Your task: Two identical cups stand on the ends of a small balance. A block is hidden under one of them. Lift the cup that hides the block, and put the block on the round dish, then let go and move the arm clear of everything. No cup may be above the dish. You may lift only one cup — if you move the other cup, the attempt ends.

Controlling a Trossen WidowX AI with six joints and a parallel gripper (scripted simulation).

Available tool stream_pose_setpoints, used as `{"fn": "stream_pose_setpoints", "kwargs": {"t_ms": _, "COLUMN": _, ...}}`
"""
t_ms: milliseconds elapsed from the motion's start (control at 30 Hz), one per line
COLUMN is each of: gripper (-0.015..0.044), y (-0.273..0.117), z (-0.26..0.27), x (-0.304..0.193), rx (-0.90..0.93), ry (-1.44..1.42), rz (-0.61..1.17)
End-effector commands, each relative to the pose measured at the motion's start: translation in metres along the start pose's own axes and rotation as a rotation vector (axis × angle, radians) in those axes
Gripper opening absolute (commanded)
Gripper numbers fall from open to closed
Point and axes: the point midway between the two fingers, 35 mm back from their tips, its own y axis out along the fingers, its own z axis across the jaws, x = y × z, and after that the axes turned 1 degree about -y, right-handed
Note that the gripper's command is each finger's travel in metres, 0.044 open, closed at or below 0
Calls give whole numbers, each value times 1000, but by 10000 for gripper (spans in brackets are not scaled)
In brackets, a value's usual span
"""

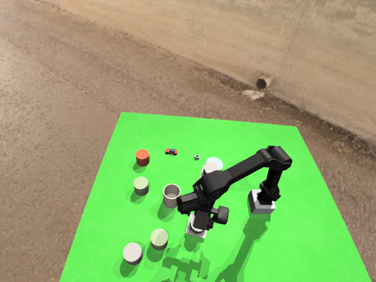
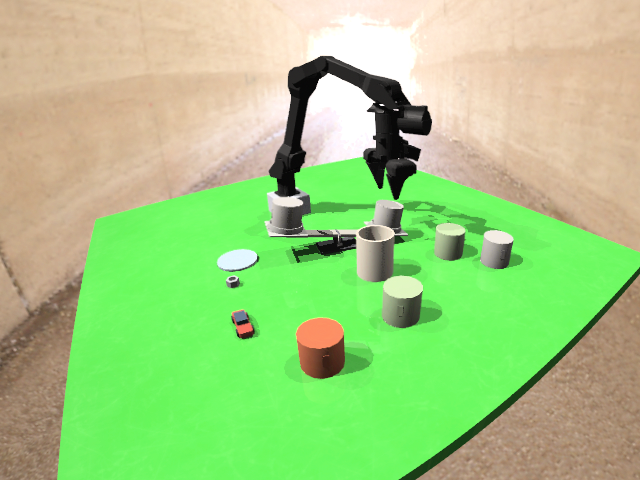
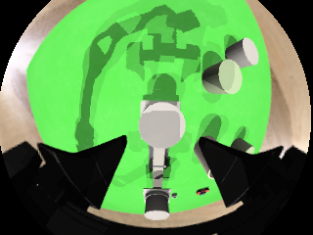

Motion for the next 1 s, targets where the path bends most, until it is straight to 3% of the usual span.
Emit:
{"fn": "stream_pose_setpoints", "kwargs": {"t_ms": 0, "gripper": 440, "y": 10, "z": 0, "x": 1, "rx": 4, "ry": -8, "rz": -3}}
{"fn": "stream_pose_setpoints", "kwargs": {"t_ms": 967, "gripper": 440, "y": 54, "z": 0, "x": 1, "rx": 4, "ry": -8, "rz": -3}}
